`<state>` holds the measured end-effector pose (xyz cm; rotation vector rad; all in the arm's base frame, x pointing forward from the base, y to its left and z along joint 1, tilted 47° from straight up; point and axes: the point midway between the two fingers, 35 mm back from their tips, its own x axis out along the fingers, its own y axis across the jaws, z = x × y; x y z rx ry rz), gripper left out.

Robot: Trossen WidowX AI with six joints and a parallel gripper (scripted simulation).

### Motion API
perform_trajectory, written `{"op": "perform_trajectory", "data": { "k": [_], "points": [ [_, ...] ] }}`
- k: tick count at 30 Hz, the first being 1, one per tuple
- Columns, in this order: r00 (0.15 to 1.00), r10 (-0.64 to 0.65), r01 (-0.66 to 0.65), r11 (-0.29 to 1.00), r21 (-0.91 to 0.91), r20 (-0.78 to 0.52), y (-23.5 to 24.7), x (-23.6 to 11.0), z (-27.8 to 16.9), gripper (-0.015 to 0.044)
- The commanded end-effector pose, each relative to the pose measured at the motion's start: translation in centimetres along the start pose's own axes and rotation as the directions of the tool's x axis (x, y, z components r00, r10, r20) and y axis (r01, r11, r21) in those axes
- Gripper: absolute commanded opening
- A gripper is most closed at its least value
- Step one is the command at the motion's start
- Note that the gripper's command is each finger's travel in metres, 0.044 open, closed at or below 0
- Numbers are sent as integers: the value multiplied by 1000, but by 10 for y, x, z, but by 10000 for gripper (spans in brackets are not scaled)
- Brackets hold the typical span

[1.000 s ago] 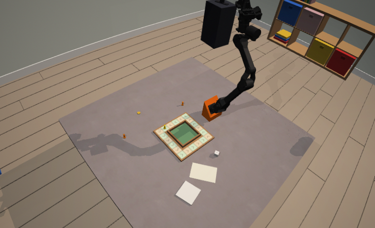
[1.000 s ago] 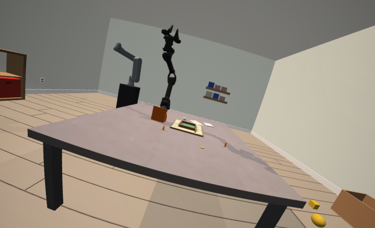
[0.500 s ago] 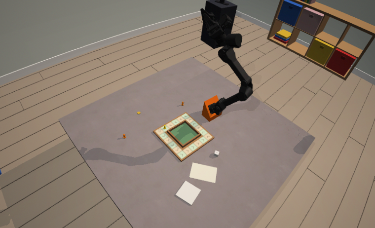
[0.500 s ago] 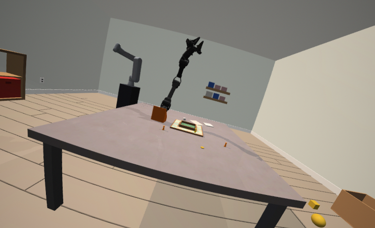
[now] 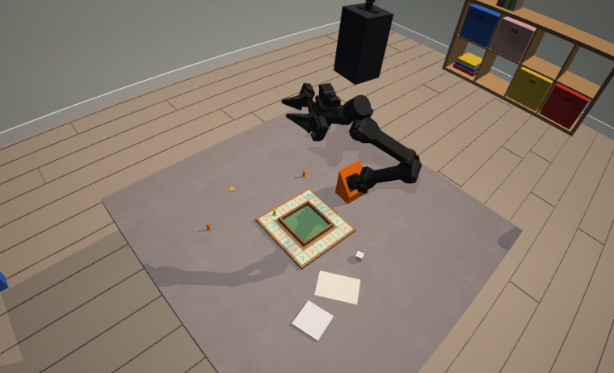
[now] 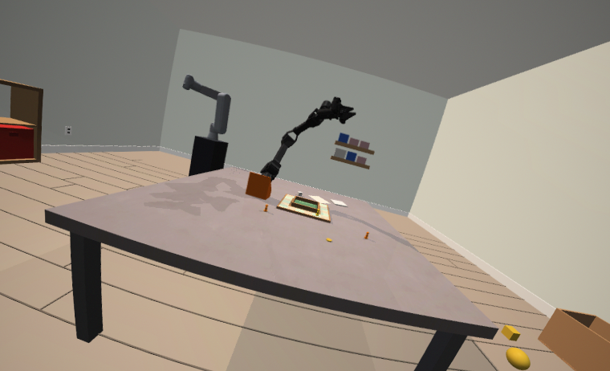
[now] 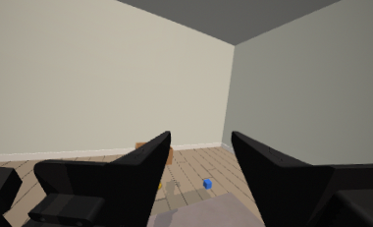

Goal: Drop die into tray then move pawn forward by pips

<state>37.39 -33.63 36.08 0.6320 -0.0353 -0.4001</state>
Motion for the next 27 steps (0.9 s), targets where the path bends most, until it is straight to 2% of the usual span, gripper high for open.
{"op": "perform_trajectory", "data": {
  "k": [1,7,13,18,27],
  "points": [
    [980,75,-81,997,-22,-184,46,3,-61,275],
    [889,173,-207,978,-35,-424,109,-14,-143,275],
    [726,250,-346,938,-25,-641,164,-57,-221,275],
    [537,287,-465,886,6,-793,200,-111,-280,275],
    [114,258,-652,748,123,-959,231,-240,-360,275]
  ]
}}
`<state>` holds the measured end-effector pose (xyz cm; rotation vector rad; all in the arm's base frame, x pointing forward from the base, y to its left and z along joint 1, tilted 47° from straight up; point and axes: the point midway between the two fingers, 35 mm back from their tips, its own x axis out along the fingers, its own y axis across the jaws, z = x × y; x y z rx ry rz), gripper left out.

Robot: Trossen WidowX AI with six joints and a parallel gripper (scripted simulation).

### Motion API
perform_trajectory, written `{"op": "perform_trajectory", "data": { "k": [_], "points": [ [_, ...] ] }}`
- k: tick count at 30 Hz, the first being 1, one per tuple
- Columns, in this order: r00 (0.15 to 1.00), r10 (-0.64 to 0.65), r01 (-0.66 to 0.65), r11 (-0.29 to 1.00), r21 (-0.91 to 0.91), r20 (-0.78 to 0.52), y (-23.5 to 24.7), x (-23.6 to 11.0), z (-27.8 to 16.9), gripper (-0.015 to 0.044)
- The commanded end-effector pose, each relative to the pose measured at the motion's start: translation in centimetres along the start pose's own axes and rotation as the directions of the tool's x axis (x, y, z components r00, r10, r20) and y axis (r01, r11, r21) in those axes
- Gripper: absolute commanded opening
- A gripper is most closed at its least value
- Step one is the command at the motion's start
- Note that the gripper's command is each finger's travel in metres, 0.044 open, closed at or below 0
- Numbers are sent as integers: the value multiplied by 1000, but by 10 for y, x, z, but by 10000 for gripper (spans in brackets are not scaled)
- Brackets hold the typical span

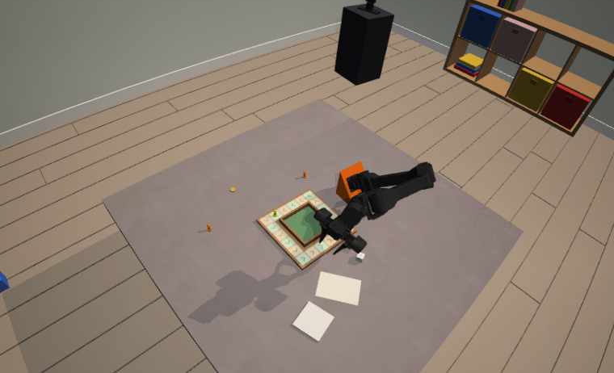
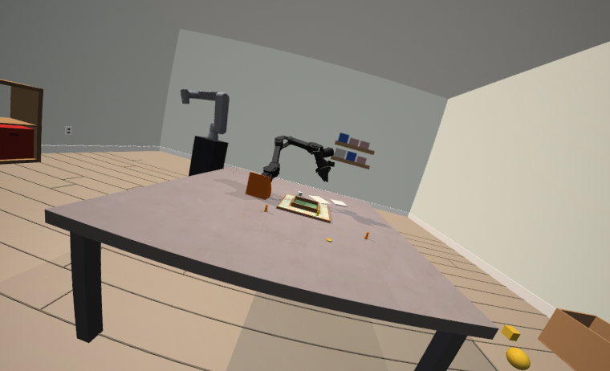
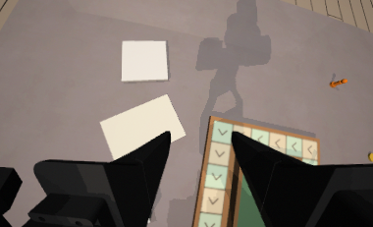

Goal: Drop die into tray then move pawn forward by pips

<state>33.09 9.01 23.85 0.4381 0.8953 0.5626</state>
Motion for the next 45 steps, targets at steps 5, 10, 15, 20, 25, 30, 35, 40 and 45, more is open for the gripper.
{"op": "perform_trajectory", "data": {
  "k": [5,10,15,20,25,30,35,40,45],
  "points": [
    [910,159,-216,970,-112,-383,73,10,-117,275],
    [854,186,-280,951,-129,-486,89,3,-150,275],
    [854,186,-280,951,-129,-485,87,6,-146,275],
    [854,186,-280,951,-129,-485,89,15,-151,275],
    [854,186,-281,951,-129,-485,90,19,-153,275],
    [854,186,-281,951,-130,-485,91,25,-156,275],
    [854,186,-281,951,-130,-485,92,32,-160,275],
    [854,186,-282,951,-131,-485,93,38,-164,275],
    [854,188,-282,951,-129,-485,95,44,-168,275]
  ]
}}
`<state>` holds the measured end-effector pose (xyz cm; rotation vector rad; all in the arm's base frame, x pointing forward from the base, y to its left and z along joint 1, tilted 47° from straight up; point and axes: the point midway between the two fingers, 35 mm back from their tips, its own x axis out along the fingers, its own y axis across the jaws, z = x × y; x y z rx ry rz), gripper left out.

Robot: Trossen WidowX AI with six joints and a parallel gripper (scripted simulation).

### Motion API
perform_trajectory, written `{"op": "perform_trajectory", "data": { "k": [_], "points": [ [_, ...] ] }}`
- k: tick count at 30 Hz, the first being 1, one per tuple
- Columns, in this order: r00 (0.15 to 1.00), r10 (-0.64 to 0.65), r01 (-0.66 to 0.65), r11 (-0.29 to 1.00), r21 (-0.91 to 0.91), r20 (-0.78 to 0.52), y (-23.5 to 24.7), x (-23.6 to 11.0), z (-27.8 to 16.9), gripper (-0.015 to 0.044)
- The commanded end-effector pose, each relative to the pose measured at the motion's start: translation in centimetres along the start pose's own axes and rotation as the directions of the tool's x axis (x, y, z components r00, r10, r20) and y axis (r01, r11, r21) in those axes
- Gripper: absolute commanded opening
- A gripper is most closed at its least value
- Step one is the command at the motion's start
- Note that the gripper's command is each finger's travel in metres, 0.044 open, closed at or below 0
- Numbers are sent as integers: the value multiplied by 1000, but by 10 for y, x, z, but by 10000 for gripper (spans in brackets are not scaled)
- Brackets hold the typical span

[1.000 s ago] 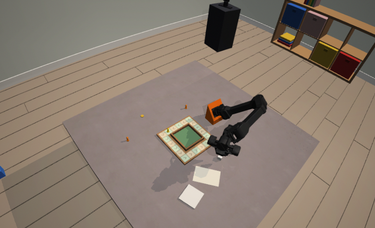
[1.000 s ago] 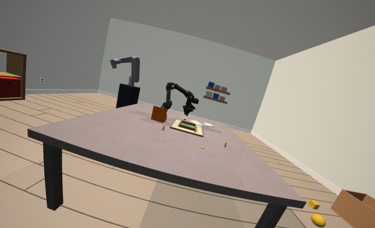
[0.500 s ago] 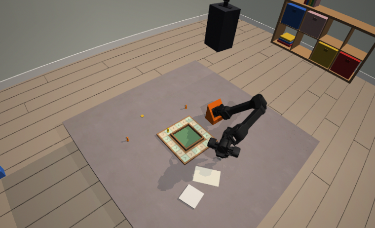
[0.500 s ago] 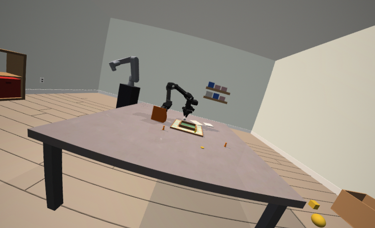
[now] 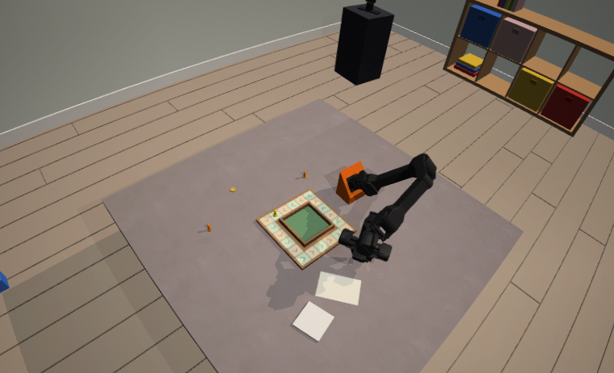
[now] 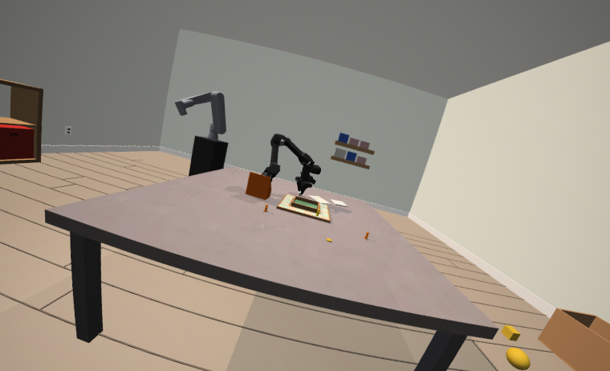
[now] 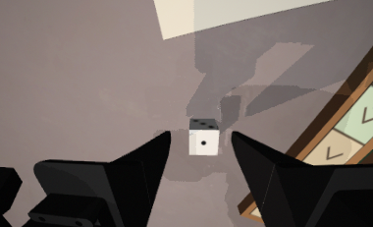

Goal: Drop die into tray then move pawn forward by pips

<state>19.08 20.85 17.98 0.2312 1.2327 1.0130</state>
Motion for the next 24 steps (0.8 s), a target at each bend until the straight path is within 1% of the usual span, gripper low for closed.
{"op": "perform_trajectory", "data": {
  "k": [1,3,9,16,19,24],
  "points": [
    [1000,-4,5,1000,10,-6,-2,8,-3,275],
    [1000,-4,4,1000,10,-6,-2,9,-3,275],
    [1000,-4,4,1000,10,-6,-2,9,-3,118],
    [1000,-4,4,1000,10,-6,-2,9,-3,71],
    [1000,-5,5,1000,8,-7,-2,7,-3,0],
    [1000,-16,16,1000,0,-14,-5,-9,0,0]
  ]
}}
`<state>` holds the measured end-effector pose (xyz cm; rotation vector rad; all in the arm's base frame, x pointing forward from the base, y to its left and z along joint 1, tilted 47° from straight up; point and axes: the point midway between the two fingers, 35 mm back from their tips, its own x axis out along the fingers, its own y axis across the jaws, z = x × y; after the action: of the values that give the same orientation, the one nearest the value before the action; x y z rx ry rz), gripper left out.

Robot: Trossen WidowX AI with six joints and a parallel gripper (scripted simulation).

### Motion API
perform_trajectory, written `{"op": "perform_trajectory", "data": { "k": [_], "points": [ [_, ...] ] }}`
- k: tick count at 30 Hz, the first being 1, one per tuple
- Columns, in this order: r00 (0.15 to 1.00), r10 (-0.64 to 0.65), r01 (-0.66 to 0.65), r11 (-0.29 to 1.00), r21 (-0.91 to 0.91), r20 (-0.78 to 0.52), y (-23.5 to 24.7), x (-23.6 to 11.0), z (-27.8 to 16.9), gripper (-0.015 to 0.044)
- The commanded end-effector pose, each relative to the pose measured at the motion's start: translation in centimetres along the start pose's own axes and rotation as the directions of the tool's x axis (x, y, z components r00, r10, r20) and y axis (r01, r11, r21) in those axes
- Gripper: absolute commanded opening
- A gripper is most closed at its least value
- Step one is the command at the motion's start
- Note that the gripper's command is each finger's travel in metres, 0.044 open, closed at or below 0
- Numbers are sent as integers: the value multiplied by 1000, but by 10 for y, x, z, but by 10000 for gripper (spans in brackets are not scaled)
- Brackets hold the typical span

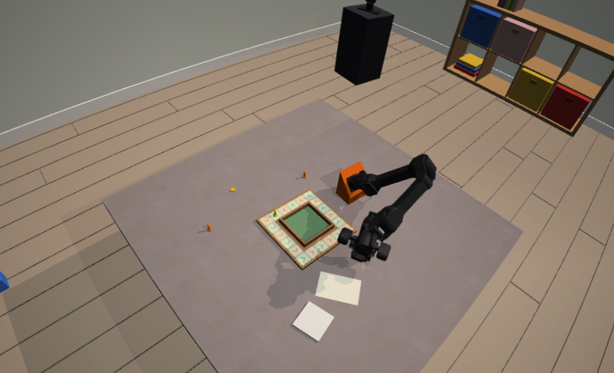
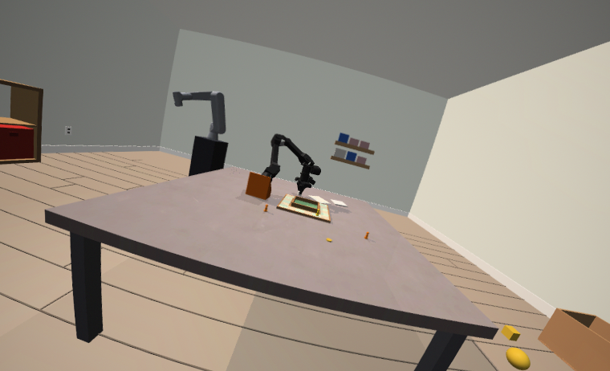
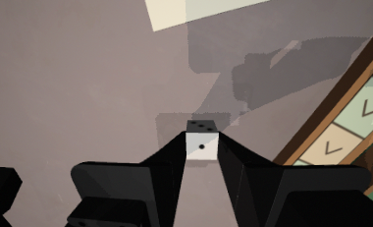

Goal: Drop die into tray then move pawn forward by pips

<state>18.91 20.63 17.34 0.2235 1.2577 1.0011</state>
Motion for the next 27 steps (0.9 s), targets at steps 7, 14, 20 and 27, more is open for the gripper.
{"op": "perform_trajectory", "data": {
  "k": [7,14,20,27],
  "points": [
    [1000,-15,15,1000,-11,-1,-4,-46,6,0],
    [1000,-12,12,1000,-6,-1,-3,-82,5,0],
    [1000,-1,1,1000,0,7,3,-112,1,0],
    [1000,-2,1,999,52,8,-3,-114,2,0]
  ]
}}
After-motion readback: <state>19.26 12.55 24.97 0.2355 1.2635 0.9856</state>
